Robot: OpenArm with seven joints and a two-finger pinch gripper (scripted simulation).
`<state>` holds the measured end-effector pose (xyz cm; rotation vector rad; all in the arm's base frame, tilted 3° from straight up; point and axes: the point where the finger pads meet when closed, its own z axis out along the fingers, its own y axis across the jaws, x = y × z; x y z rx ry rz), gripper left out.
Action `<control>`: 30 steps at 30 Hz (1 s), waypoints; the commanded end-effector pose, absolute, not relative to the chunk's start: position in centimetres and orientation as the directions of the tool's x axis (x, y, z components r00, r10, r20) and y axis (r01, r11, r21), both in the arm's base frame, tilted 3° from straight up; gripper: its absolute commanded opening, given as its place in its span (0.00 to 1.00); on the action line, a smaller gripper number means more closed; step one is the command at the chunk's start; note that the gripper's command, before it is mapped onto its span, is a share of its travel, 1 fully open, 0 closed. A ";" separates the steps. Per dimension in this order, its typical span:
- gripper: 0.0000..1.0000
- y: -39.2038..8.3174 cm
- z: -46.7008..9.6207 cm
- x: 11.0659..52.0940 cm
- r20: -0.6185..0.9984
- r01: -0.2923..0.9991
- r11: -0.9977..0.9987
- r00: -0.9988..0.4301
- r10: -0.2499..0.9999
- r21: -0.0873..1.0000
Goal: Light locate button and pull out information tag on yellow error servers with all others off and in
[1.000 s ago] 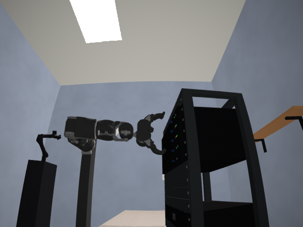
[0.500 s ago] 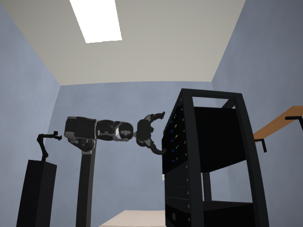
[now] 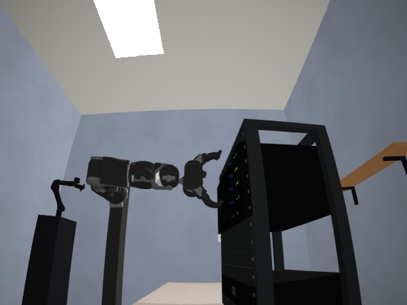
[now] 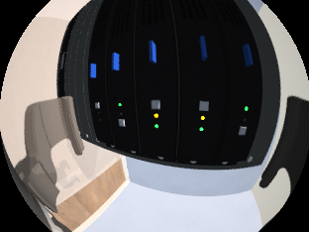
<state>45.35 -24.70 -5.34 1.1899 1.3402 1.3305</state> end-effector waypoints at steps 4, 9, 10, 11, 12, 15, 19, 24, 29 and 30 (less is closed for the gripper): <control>1.00 -24.7 -5.3 45.4 0.040 0.048 -0.033 -0.154 0.987 0.998; 1.00 -24.7 -5.3 45.4 0.040 0.048 -0.033 -0.154 0.987 0.998; 1.00 -24.7 -5.3 45.4 0.040 0.048 -0.033 -0.154 0.987 0.998; 1.00 -24.7 -5.3 45.4 0.040 0.048 -0.033 -0.154 0.987 0.998; 1.00 -24.7 -5.3 45.4 0.040 0.048 -0.033 -0.154 0.987 0.998; 1.00 -24.7 -5.3 45.4 0.040 0.048 -0.033 -0.154 0.987 0.998; 1.00 -24.7 -5.3 45.4 0.040 0.048 -0.033 -0.154 0.987 0.998; 1.00 -24.7 -5.3 45.4 0.040 0.048 -0.033 -0.154 0.987 0.998; 1.00 -24.8 -2.9 45.4 0.040 0.047 -0.033 -0.154 0.987 0.998; 1.00 -24.9 -2.1 45.5 0.040 0.048 -0.033 -0.153 0.987 0.998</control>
